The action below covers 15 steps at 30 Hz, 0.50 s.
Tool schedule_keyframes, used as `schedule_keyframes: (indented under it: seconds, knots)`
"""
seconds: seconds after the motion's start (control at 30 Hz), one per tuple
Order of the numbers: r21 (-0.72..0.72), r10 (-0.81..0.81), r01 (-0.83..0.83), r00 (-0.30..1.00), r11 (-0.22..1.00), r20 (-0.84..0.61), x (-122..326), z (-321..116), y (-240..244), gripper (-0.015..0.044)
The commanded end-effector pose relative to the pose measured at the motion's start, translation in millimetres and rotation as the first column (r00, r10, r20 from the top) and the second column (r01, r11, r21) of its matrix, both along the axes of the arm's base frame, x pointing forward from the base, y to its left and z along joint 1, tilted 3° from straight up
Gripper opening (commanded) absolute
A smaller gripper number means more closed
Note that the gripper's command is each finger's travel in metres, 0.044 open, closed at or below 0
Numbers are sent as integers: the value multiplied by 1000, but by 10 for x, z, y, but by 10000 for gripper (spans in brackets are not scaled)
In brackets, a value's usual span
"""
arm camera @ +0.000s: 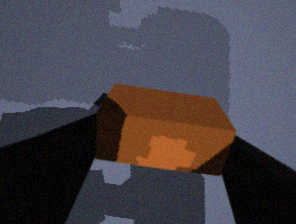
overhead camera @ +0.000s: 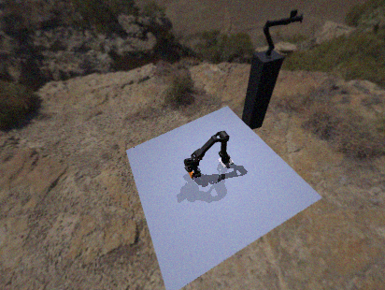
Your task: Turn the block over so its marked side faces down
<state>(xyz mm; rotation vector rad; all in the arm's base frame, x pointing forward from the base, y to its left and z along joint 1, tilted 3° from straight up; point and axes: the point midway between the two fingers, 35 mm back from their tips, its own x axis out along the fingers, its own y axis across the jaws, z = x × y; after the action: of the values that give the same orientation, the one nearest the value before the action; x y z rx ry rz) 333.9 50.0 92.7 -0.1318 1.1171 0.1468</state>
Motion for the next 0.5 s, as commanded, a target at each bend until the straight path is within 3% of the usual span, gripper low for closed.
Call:
schedule_keyframes:
  seconds: [0.0, 0.47]
  knots:
    - [16, 8, -9, 997, 1000, 79, -22, 4, 0, 0]
    - [37, 9, -18, 978, 999, 210, -71, -3, -9, 0]
